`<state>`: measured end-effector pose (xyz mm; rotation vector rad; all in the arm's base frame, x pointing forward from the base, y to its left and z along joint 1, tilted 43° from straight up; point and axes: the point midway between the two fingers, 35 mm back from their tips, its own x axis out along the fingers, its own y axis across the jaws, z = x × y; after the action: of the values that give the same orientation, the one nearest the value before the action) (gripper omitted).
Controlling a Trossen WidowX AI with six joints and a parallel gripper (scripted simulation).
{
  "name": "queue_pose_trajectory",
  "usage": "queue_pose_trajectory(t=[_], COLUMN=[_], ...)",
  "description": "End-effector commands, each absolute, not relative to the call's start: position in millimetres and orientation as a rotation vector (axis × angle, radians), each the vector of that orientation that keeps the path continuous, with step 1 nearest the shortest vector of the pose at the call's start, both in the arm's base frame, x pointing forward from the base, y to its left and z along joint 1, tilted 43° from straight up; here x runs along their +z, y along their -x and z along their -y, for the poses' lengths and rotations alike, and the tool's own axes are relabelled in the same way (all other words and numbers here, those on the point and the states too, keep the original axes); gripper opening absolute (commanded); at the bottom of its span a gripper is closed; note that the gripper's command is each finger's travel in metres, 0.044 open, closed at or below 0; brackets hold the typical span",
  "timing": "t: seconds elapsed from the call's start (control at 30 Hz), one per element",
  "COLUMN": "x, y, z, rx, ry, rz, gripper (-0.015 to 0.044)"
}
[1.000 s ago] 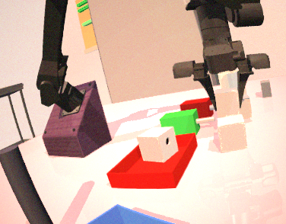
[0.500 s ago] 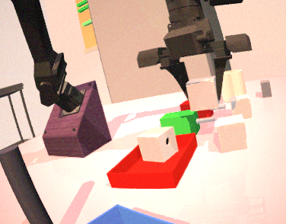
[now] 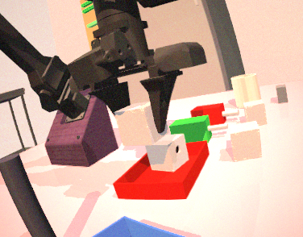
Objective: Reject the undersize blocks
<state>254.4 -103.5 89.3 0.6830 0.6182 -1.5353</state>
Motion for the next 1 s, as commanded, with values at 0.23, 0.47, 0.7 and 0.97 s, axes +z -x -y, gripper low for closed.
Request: queue_pose_trajectory(t=[0.23, 0.47, 0.7, 0.97], x=[84, 75, 66, 60], y=[-256, -256, -255, -252], z=[109, 117, 126, 133], rx=[-1.508, -1.508, -1.508, -1.526], ry=[-0.686, -0.686, -0.685, -0.688], rz=[-0.612, -0.612, -0.611, -0.609], gripper=[0.0000, 0.0000, 0.0000, 0.0053])
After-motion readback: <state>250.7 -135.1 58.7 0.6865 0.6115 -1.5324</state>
